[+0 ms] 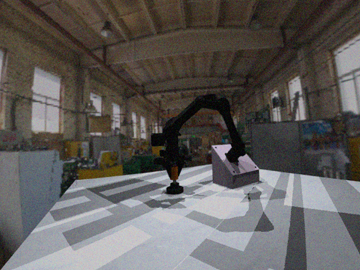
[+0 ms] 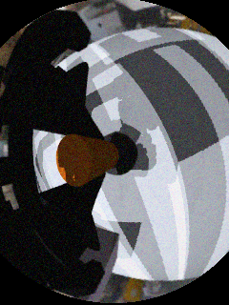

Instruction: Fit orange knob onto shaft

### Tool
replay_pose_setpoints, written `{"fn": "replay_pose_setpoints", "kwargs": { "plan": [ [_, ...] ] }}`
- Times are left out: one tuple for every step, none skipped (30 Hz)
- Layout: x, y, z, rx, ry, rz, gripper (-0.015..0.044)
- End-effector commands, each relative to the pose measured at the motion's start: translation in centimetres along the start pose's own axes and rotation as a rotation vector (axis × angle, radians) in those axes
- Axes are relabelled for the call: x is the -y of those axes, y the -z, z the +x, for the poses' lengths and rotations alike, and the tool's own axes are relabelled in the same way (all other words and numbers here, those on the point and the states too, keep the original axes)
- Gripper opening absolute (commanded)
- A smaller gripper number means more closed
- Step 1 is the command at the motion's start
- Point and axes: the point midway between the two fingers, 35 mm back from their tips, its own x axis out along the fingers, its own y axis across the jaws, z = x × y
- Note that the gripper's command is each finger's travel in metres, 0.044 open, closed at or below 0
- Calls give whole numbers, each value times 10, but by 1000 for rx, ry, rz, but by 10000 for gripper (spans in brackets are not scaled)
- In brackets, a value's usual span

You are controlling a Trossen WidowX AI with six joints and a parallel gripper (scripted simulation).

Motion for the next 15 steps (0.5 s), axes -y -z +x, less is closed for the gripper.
{"fn": "replay_pose_setpoints", "kwargs": {
  "plan": [
    [3,-2,0,3,-2,34,0],
    [3,-2,1,3,-2,34,0],
    [4,-2,1,3,-2,34,0],
    [4,-2,1,3,-2,34,0],
    [4,-2,2,3,-2,34,0],
    [4,-2,2,3,-2,34,0],
    [4,-2,2,3,-2,34,0],
    [4,-2,2,3,-2,34,0],
    [4,-2,1,3,-2,34,0],
    [4,-2,1,3,-2,34,0],
    [4,-1,1,3,-2,34,0],
    [4,-1,1,3,-2,34,0],
    [3,-1,1,3,-2,34,0],
    [3,-1,1,3,-2,34,0],
    [3,-1,1,3,-2,34,0]
  ]
}}
